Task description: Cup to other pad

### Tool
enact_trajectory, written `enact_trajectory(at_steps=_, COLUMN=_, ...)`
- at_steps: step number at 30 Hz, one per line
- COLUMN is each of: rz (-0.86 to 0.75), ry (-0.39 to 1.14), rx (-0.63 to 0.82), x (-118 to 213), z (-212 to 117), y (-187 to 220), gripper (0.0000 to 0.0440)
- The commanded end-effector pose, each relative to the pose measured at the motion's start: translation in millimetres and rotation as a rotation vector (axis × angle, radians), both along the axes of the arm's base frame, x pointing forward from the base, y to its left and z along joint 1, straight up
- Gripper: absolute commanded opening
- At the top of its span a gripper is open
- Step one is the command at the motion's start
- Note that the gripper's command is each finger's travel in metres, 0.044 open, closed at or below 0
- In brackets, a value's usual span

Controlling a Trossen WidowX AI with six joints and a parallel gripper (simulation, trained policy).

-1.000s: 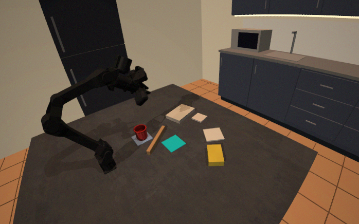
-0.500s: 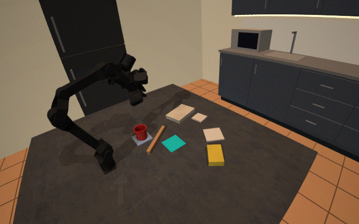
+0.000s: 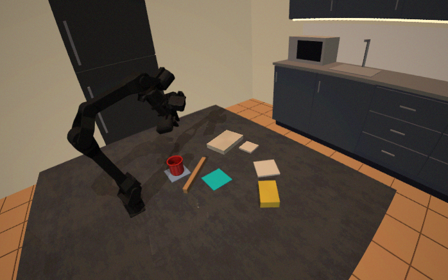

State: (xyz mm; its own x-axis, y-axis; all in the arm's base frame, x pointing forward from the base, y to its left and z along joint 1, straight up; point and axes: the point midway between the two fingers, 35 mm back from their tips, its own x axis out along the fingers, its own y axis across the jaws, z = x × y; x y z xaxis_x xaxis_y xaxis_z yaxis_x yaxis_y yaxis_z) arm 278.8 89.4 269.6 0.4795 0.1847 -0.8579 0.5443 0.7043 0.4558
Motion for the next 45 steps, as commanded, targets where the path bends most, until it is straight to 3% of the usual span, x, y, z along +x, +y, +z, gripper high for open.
enact_trajectory(at_steps=1, rz=-0.025, ry=0.069, rx=-0.01, x=-4, z=-9, y=0, gripper=0.0128)
enact_trajectory(at_steps=26, rz=-0.127, ry=0.434, rx=-0.146, x=-30, z=-67, y=-18, gripper=0.0136)
enact_trajectory(at_steps=45, rz=-0.185, ry=0.572, rx=-0.221, x=-42, z=-112, y=-26, gripper=0.0165)
